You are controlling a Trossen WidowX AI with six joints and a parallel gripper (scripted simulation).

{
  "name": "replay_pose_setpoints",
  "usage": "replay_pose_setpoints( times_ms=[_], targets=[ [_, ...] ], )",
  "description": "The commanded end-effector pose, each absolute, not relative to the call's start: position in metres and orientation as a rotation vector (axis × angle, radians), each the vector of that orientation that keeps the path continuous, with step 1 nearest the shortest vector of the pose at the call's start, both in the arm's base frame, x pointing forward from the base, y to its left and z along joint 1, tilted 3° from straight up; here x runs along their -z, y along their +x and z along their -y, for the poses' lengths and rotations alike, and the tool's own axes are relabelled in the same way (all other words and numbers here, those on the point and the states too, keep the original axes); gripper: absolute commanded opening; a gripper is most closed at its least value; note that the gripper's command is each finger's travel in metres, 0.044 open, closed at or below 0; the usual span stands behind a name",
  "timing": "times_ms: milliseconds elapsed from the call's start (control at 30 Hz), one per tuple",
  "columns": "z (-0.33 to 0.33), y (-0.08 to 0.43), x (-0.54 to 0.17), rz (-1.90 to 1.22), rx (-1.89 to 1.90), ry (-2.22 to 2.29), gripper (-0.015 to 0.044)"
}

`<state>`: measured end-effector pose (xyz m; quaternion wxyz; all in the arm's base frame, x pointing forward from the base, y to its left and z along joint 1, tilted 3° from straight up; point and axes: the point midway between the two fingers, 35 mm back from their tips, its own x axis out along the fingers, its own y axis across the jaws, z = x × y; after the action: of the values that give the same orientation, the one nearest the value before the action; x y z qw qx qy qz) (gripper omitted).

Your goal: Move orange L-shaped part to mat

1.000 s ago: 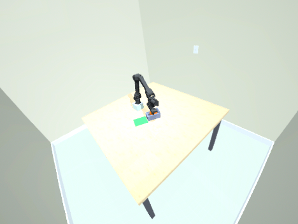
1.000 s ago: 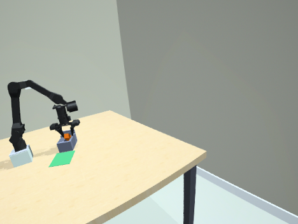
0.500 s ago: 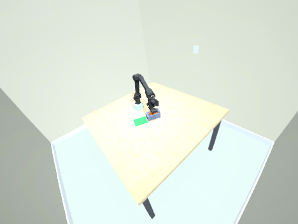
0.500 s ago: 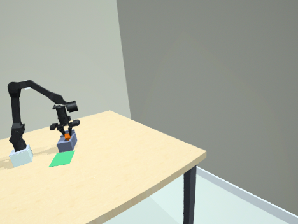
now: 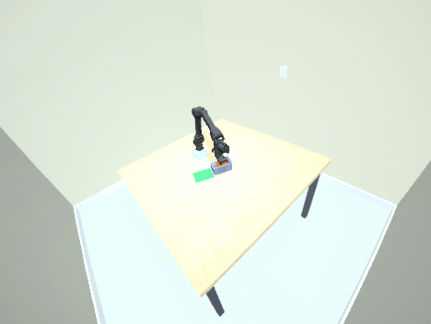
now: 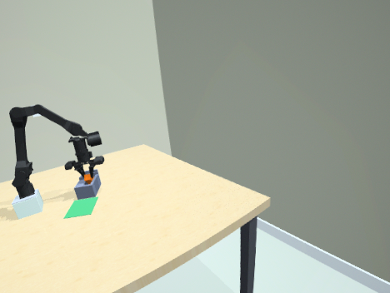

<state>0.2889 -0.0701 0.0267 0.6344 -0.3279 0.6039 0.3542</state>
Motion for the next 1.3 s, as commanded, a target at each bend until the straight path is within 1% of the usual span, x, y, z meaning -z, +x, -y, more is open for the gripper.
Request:
replay_pose_setpoints(
  times_ms=[0, 1267],
  targets=[
    [0.071, 0.289, -0.032, -1.382, -0.807, -0.75, 0.0],
    [0.074, 0.287, -0.092, -1.389, -0.807, -0.748, 0.0]
  ],
)
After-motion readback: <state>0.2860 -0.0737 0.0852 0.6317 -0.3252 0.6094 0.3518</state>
